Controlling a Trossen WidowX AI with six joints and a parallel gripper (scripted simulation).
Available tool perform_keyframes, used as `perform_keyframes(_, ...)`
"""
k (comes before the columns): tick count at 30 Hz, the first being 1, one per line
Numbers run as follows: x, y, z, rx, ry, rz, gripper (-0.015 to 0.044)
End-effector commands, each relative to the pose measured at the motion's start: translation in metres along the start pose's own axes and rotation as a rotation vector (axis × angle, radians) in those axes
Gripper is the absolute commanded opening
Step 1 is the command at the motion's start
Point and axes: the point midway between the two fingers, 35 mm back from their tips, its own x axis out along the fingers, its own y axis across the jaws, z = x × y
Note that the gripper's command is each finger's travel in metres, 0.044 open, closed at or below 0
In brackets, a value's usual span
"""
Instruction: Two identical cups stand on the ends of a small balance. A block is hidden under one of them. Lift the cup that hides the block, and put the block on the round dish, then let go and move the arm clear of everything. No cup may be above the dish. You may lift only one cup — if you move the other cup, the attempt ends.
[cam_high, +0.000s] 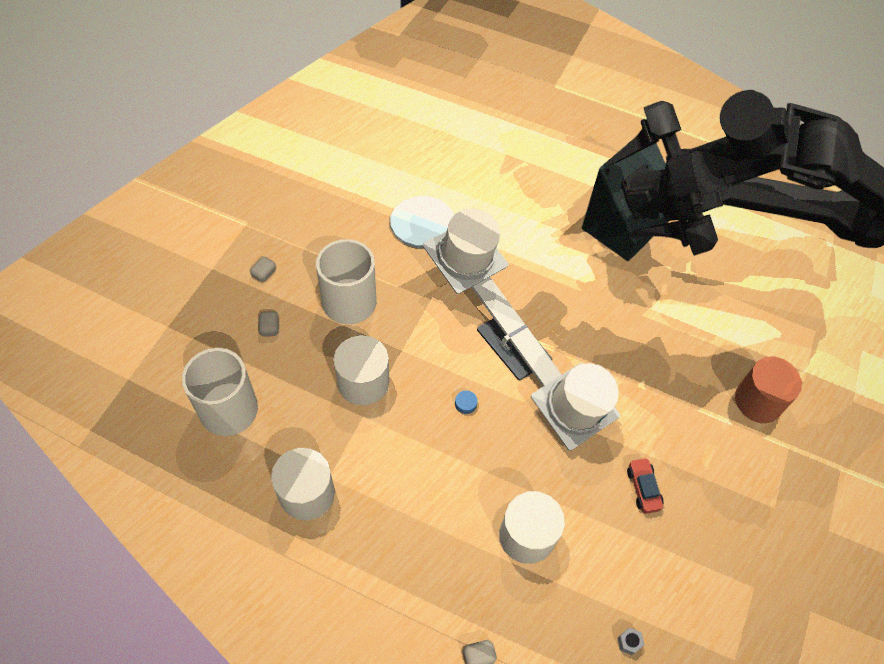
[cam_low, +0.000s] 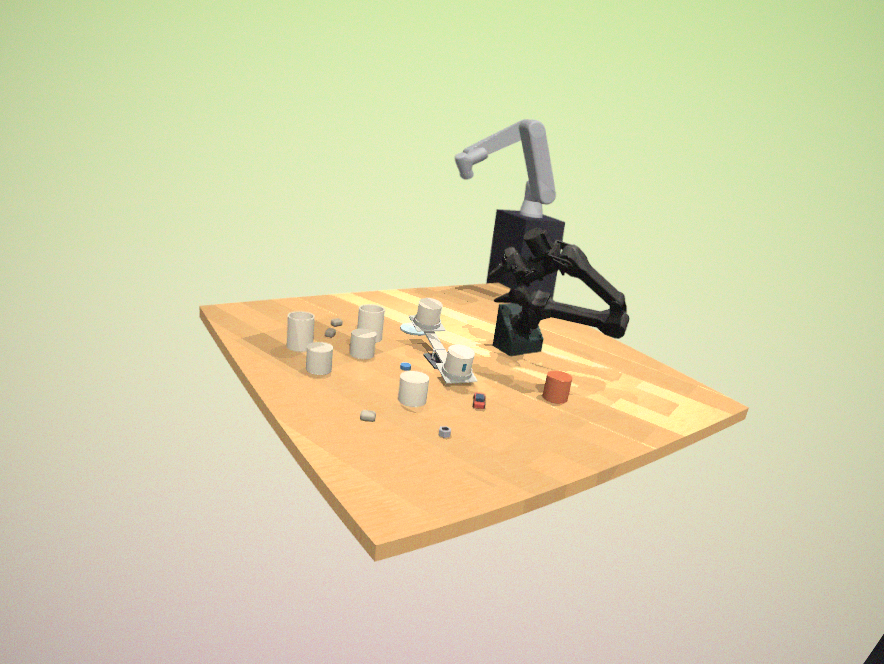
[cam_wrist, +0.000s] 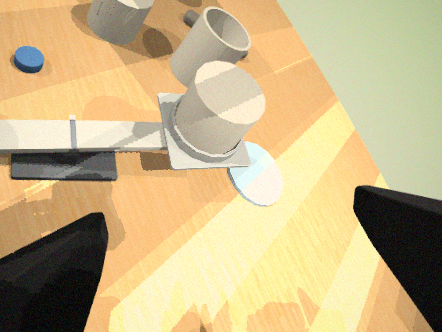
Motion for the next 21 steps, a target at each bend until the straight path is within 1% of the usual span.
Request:
perform_keyframes(1,0.005,0.002,0.006,0.041,0.028,0.106,0.044)
perform_keyframes(8,0.012,-0.001,0.019,0.146,0.038,0.299,0.044)
perform_keyframes(15,0.016,-0.012,0.037,0.278,-0.013,0.48,0.044)
perform_keyframes(17,0.017,-0.015,0.04,0.305,-0.029,0.512,0.044)
perform_keyframes(21,0.017,-0.016,0.041,0.309,-0.031,0.515,0.044)
